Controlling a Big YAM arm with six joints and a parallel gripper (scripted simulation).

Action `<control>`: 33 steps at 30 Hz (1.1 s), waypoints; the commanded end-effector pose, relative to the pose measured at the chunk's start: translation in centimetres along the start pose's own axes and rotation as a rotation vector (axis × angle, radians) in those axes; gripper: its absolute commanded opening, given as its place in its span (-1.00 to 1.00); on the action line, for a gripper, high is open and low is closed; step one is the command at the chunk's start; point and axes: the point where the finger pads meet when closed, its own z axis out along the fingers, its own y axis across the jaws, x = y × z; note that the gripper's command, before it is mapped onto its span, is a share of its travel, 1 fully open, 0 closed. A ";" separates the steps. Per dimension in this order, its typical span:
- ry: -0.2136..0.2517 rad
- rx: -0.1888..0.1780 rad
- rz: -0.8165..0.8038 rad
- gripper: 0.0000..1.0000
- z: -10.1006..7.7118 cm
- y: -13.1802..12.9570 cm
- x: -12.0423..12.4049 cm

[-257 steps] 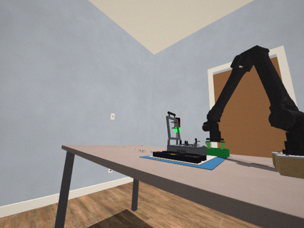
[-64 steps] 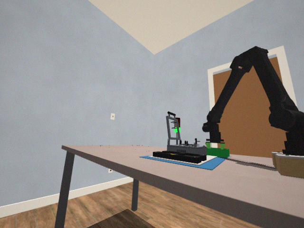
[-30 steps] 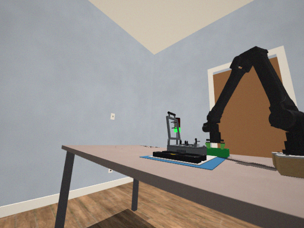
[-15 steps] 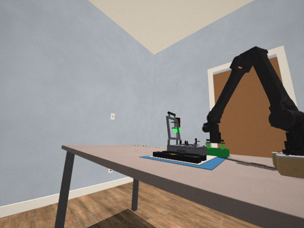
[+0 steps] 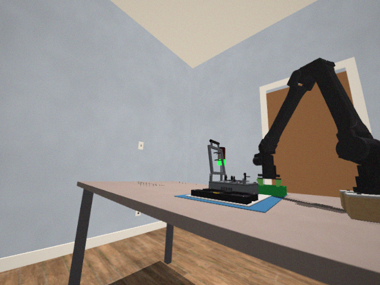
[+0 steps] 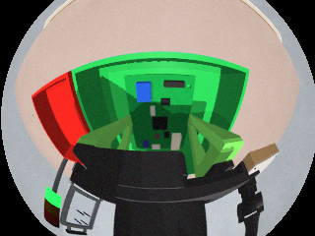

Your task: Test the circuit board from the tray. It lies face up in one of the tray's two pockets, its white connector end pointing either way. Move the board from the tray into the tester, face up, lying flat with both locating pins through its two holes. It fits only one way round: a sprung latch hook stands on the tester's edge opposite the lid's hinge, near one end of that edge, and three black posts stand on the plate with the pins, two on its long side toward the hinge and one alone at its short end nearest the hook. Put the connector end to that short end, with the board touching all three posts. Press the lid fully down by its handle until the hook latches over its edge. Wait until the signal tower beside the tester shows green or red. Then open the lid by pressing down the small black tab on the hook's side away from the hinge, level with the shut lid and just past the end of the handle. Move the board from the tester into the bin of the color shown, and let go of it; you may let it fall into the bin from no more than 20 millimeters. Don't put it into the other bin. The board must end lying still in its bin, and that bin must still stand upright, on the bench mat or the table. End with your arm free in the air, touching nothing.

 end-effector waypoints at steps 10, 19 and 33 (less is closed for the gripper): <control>-0.008 -0.012 -0.013 0.45 0.2 0.6 0.2; -0.008 -0.012 -0.013 0.83 0.2 0.6 0.2; -0.008 -0.012 -0.013 0.83 0.2 0.6 0.2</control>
